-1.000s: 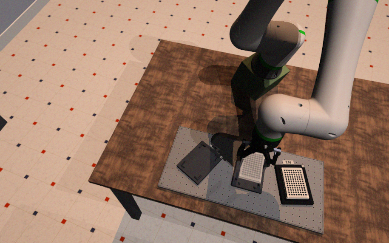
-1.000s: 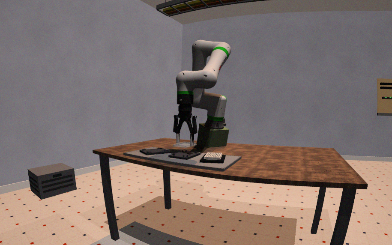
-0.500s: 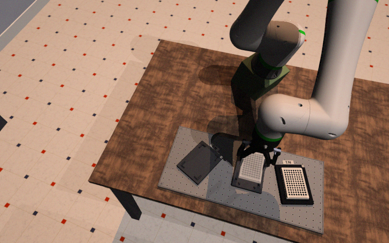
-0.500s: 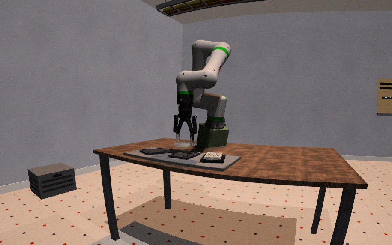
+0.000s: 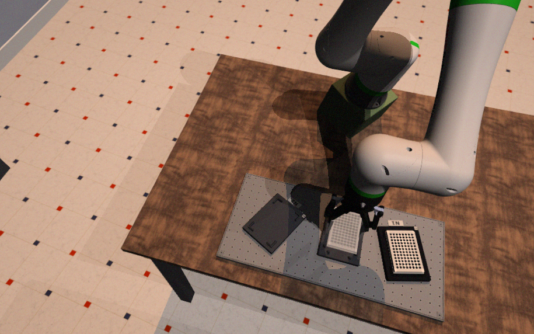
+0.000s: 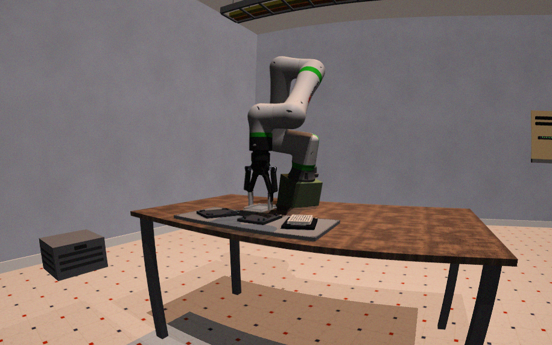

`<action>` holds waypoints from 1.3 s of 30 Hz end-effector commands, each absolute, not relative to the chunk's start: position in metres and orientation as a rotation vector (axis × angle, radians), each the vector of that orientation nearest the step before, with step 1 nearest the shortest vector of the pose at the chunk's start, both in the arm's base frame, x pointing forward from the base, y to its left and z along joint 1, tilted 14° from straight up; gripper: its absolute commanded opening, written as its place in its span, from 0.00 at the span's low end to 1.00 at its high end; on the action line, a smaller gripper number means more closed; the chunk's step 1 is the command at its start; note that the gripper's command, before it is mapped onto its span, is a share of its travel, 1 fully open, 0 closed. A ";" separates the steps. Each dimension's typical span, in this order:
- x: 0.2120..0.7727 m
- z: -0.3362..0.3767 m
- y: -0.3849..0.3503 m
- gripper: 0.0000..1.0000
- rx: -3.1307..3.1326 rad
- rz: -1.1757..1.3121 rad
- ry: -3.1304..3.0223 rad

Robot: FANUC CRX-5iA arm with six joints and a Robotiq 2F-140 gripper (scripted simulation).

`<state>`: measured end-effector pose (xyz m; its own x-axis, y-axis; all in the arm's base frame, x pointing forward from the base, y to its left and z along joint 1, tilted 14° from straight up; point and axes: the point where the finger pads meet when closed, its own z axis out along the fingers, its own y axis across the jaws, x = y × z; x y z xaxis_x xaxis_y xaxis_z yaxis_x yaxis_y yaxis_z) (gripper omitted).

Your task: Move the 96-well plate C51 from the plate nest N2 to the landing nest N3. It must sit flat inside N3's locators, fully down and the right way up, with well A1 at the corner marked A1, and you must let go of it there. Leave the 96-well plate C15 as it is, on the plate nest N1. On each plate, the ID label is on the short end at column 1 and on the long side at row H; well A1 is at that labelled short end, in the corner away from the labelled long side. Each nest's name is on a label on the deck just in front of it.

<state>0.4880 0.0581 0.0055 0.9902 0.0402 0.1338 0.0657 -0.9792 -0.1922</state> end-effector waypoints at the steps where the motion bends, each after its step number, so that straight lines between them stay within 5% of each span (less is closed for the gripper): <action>1: 0.488 0.004 0.058 0.00 -2.937 -0.192 -0.079; 39: 0.490 -0.007 0.061 0.00 -2.937 -0.192 -0.079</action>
